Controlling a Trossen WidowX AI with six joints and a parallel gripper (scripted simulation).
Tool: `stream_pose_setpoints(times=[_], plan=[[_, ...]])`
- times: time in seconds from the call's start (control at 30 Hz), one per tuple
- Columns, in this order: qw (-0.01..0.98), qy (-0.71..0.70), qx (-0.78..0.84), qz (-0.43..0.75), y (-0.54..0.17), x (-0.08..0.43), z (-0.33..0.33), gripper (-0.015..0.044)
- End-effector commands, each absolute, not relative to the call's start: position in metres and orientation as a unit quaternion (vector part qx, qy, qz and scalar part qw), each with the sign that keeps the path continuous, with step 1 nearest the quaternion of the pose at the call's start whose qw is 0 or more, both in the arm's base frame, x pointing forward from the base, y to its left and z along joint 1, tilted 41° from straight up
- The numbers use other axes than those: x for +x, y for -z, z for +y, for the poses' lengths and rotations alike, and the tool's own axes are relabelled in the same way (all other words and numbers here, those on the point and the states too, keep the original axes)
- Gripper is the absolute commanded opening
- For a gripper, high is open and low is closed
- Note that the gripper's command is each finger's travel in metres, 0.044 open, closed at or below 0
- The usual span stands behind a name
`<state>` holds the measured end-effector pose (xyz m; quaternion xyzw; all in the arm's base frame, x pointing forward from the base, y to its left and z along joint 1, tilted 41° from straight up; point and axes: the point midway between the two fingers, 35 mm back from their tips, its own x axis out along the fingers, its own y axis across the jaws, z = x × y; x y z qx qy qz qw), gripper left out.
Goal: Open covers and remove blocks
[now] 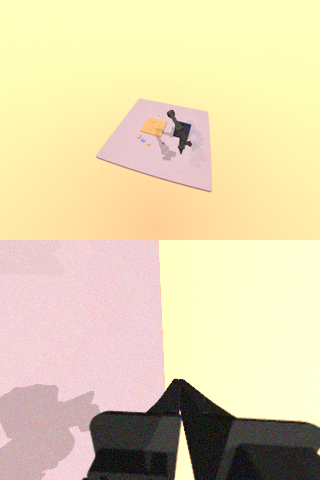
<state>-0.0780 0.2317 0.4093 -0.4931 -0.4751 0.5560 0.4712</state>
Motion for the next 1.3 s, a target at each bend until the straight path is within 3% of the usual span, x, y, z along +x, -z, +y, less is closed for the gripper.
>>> stream_pose_setpoints(times=[0.0,1.27], plan=[[0.473,-0.557,-0.507,-0.457,-0.403,-0.074,0.243,0.0],[0.52,-0.556,-0.612,-0.213,-0.323,0.04,0.328,0.0]])
